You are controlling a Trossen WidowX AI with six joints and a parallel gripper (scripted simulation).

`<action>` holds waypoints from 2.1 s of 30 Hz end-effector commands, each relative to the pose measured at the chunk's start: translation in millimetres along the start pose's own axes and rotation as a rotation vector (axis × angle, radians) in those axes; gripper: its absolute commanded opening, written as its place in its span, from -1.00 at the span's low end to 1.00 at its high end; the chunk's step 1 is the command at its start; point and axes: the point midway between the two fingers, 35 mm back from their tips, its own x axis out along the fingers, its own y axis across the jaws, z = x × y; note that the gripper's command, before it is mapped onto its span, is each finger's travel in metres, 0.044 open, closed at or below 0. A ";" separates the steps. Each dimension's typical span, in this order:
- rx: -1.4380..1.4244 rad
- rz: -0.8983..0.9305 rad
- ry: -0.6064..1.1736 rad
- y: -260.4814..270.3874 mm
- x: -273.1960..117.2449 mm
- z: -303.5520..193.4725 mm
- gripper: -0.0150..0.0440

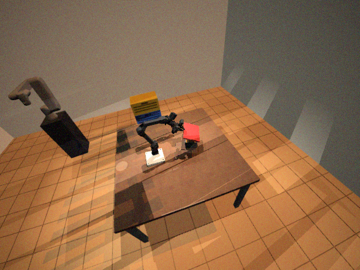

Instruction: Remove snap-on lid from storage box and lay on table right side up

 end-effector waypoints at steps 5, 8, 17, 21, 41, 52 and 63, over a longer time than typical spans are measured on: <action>-0.003 0.009 0.005 1.3 -1.8 15.6 -0.49; -0.003 0.009 0.004 1.2 -1.9 21.6 -0.49; -0.004 0.009 0.003 0.7 -2.4 39.6 -0.49; -0.005 0.009 0.003 0.6 -2.6 47.6 -0.49; -0.008 0.009 0.001 -0.3 -3.8 87.5 -0.49; -0.009 0.009 -0.001 -0.8 -4.5 109.4 -0.49; -0.011 0.009 -0.002 -1.2 -5.2 131.4 -0.49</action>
